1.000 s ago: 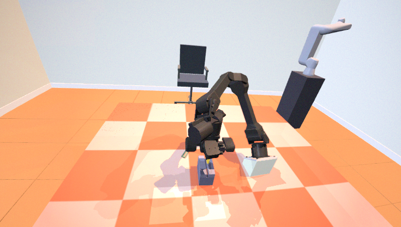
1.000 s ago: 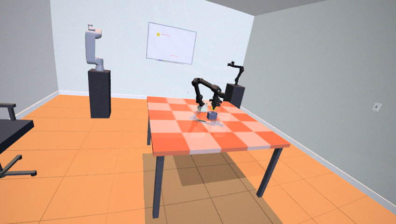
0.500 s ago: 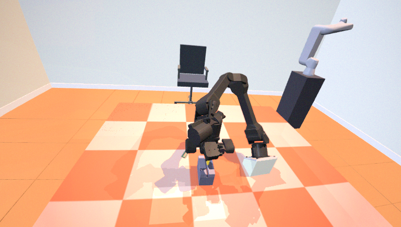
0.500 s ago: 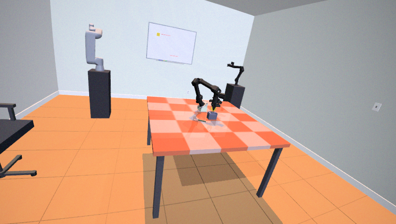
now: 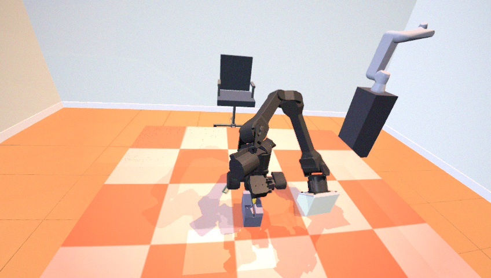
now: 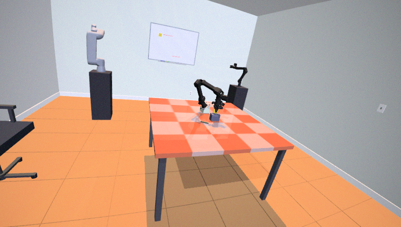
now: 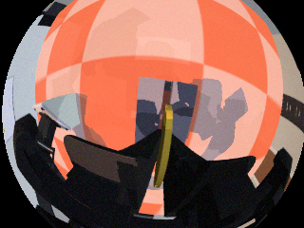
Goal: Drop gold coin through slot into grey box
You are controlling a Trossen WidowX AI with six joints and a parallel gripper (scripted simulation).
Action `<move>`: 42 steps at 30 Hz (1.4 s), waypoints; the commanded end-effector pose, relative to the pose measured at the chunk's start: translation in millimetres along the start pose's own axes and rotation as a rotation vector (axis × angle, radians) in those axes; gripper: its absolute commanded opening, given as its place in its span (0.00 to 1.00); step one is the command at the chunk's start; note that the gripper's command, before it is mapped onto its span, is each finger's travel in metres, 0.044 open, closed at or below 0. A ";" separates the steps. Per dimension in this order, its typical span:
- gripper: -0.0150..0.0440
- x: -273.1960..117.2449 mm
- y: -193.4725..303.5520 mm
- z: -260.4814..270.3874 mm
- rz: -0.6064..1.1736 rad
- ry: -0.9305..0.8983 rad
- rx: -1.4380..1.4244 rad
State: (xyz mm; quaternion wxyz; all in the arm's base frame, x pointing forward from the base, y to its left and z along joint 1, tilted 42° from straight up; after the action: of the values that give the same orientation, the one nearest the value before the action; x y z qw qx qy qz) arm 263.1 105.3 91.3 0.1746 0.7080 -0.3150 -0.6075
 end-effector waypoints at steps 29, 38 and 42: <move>0.93 -25.1 -0.1 0.1 0.000 0.000 -0.002; 1.00 -59.4 2.2 2.7 0.006 0.002 -0.006; 1.00 -59.4 2.2 2.7 0.006 0.002 -0.006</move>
State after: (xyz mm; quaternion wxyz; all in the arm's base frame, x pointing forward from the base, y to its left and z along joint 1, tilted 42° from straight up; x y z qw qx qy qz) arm 256.6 142.8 136.2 0.1813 0.7080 -0.3137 -0.6062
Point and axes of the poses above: the point midway between the two fingers, 35 mm back from their tips, its own x axis out along the fingers, its own z axis across the jaws, y = z × x, the point moved 7 cm from there along -x, back along the fingers, and after that the axes turned 9 degrees about x, right-handed, at the moved point
